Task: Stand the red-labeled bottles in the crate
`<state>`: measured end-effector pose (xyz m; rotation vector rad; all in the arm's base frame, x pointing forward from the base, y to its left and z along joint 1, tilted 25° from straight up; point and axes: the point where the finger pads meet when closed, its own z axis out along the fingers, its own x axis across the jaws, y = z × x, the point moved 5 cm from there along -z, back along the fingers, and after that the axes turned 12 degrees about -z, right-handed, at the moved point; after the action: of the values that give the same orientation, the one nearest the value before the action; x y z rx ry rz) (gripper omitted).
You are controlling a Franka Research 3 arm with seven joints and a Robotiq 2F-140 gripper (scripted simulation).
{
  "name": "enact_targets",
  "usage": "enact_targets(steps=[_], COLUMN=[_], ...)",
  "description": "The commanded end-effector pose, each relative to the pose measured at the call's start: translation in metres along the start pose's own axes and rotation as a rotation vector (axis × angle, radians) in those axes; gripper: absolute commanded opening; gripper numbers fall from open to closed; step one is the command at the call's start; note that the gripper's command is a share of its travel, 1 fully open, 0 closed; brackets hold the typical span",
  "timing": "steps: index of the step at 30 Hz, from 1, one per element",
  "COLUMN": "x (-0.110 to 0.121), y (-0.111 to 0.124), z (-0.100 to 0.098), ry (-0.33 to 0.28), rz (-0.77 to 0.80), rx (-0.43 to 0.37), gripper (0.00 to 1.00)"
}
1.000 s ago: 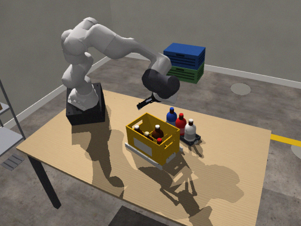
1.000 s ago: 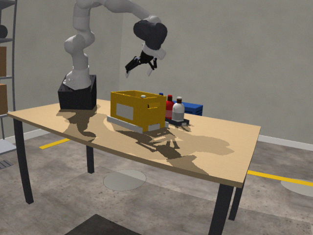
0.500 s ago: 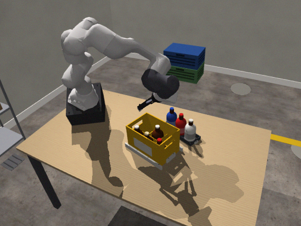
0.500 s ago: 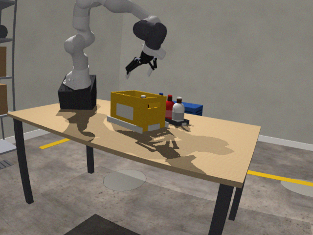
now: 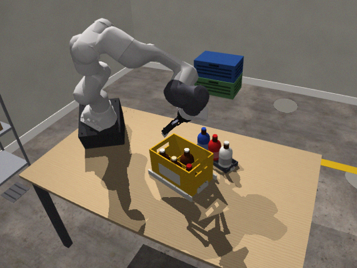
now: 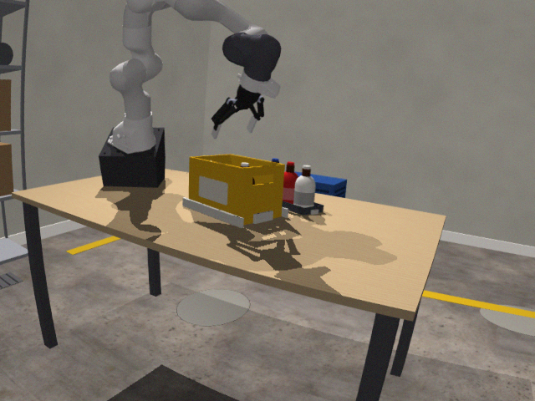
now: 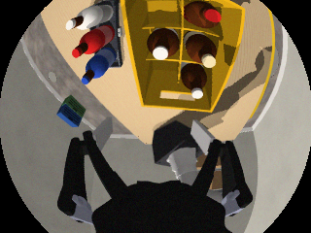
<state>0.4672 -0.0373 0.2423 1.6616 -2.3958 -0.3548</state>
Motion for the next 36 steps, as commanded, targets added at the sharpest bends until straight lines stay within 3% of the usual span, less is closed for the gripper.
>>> enact_targets(steps=[1,16,17,36], x=[0.003,0.003,0.024,0.024], y=[-0.003,-0.003,-0.008,-0.008], z=[-0.001,-0.001,-0.005,-0.005], ry=[0.002,0.002,0.076,0.076], rz=[-0.025,-0.025,-0.138,-0.138], rx=[0.011,0.011,0.103,0.103], gripper=[1.00,1.00,1.00,1.00])
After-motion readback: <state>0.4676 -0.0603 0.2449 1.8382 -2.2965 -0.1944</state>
